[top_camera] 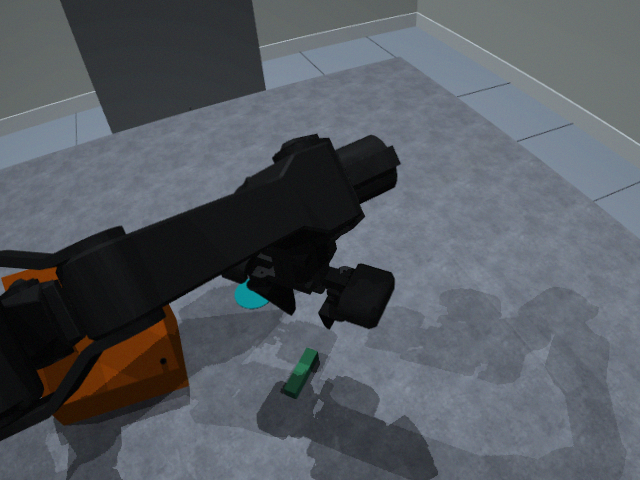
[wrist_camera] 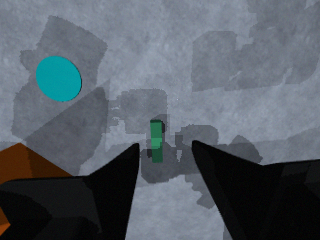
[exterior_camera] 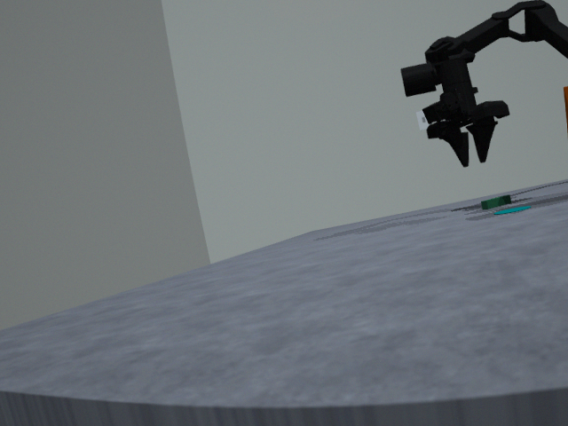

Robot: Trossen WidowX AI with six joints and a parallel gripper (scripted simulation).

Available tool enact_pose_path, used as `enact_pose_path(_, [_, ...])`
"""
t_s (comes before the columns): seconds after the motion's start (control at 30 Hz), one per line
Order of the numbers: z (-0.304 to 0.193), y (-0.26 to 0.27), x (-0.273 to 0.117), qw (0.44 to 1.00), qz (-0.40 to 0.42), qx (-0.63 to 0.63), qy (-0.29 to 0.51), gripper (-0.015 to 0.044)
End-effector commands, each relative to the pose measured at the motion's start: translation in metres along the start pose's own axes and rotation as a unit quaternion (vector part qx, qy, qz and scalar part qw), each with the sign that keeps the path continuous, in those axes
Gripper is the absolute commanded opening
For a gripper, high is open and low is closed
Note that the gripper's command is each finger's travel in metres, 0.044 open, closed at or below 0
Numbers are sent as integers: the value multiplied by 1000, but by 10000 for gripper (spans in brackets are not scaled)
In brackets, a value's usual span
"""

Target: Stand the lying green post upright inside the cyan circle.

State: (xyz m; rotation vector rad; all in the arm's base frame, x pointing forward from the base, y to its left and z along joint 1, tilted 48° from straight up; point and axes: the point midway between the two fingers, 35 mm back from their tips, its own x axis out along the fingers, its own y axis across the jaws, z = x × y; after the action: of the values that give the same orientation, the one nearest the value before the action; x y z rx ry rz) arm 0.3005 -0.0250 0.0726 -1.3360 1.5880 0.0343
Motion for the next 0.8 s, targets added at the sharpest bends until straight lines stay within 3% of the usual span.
enact_pose_path(0.0, [-6,3,49,1000,2,-8,11,233])
enact_pose_path(0.1, [-13,5,78,1000,-2,-8,15,233])
enact_pose_path(0.27, [-13,5,80,1000,-2,-8,16,233])
enact_pose_path(0.53, [-13,5,80,1000,-2,-8,16,23])
enact_pose_path(0.77, [-11,4,72,1000,-1,-8,14,23])
